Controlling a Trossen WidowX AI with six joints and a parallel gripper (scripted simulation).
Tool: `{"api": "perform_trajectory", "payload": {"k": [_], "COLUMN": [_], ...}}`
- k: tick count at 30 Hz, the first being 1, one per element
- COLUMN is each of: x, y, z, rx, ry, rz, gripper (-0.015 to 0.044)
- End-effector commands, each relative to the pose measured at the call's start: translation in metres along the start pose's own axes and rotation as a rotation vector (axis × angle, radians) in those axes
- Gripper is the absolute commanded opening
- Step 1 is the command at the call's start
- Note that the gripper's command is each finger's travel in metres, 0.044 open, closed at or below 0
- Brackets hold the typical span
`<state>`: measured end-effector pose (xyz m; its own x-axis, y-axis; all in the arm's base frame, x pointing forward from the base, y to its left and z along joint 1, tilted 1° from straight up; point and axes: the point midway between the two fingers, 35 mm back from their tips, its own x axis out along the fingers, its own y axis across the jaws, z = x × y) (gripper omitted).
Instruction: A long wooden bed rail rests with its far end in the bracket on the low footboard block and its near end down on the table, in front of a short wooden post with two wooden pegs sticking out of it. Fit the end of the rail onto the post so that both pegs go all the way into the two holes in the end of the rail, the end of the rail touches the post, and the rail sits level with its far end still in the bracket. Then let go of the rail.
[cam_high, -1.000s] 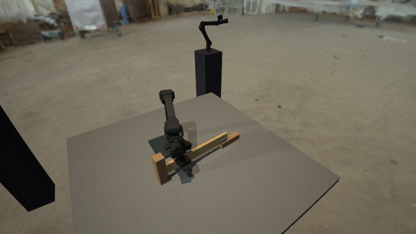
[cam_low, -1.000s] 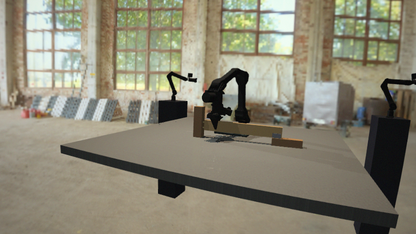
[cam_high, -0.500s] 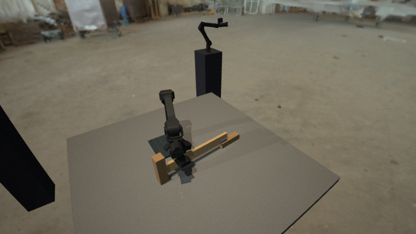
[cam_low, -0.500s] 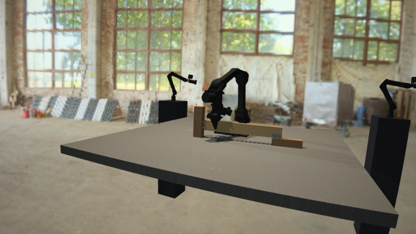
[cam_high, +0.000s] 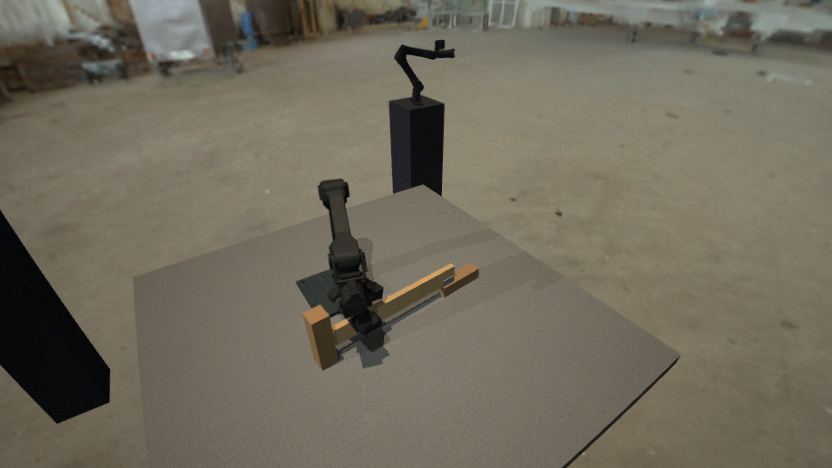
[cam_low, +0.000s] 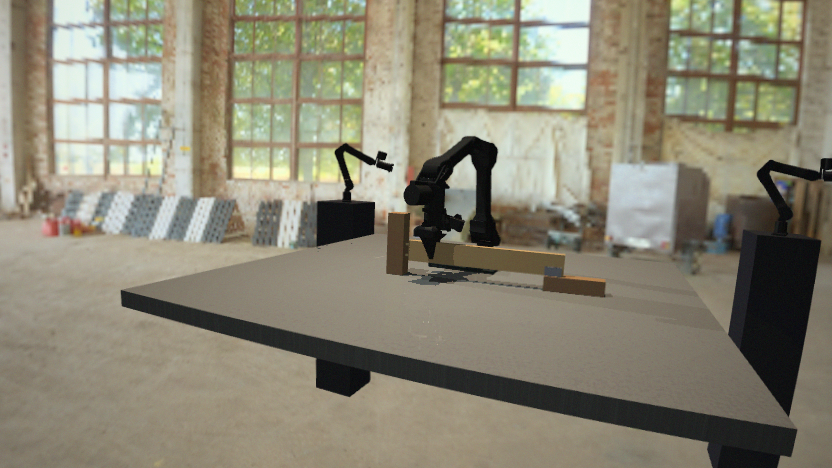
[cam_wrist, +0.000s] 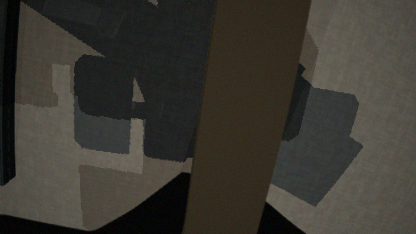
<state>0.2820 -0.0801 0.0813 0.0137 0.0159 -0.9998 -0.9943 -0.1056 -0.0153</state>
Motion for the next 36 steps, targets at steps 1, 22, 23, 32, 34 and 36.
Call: {"api": "perform_trajectory", "payload": {"k": [1,22,23,32,34,36], "x": [0.0002,-0.0011,-0.0011,-0.001,-0.001,-0.0009], "y": [-0.0001,0.0001,0.0001,0.0002,0.0002,0.0002], "z": [0.0018,0.0029,0.0029,0.0012,0.0006,0.0], "rx": [0.001,0.001,0.001,0.001,0.001,0.001], "ry": [0.004,0.004,0.004,0.004,0.004,0.004], "rz": [0.001,0.001,0.001,0.001,0.001,0.001], "gripper": [0.0,0.0,0.0,0.0,0.0,0.0]}}
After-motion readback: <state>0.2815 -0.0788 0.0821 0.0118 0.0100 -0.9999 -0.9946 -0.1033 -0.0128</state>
